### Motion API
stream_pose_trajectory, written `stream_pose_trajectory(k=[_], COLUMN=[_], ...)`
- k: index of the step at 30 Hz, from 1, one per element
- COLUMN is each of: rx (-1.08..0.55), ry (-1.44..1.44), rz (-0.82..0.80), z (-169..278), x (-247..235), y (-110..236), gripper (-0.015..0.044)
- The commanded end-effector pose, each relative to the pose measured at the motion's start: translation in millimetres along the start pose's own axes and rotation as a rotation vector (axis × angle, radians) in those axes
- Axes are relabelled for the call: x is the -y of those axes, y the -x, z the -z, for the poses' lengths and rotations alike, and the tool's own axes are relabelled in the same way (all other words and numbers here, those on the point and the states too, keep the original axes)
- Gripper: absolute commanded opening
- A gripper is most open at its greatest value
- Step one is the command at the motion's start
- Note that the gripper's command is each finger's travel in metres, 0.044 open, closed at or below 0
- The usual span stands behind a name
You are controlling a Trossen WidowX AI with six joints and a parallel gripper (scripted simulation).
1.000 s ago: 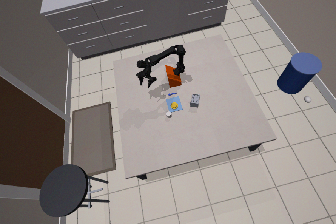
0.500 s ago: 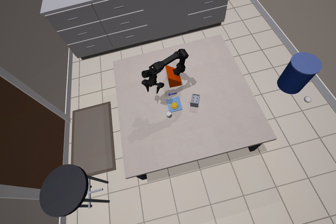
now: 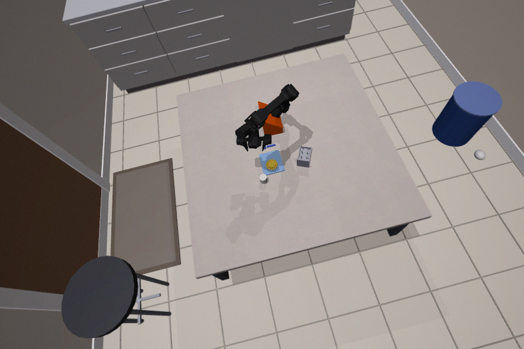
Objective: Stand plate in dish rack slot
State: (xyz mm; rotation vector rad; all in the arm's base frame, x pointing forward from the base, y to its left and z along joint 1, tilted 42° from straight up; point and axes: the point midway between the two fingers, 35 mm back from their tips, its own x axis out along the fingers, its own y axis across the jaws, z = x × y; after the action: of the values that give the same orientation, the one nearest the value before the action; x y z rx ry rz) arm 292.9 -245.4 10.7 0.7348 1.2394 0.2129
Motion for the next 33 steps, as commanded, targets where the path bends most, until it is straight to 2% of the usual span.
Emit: stream_pose_trajectory(k=[1, 8, 15, 23, 33], rx=[-0.110, -0.277, -0.293, -0.291, -0.291], ry=[0.091, 0.240, 0.254, 0.255, 0.255], rz=[-0.031, -0.086, -0.092, -0.094, -0.096], z=[-1, 2, 2, 29, 34], x=[-27, -74, -79, -85, -86], y=[-10, -19, -22, -122, -134], gripper=[0.0400, 0.0400, 0.0400, 0.0400, 0.0400])
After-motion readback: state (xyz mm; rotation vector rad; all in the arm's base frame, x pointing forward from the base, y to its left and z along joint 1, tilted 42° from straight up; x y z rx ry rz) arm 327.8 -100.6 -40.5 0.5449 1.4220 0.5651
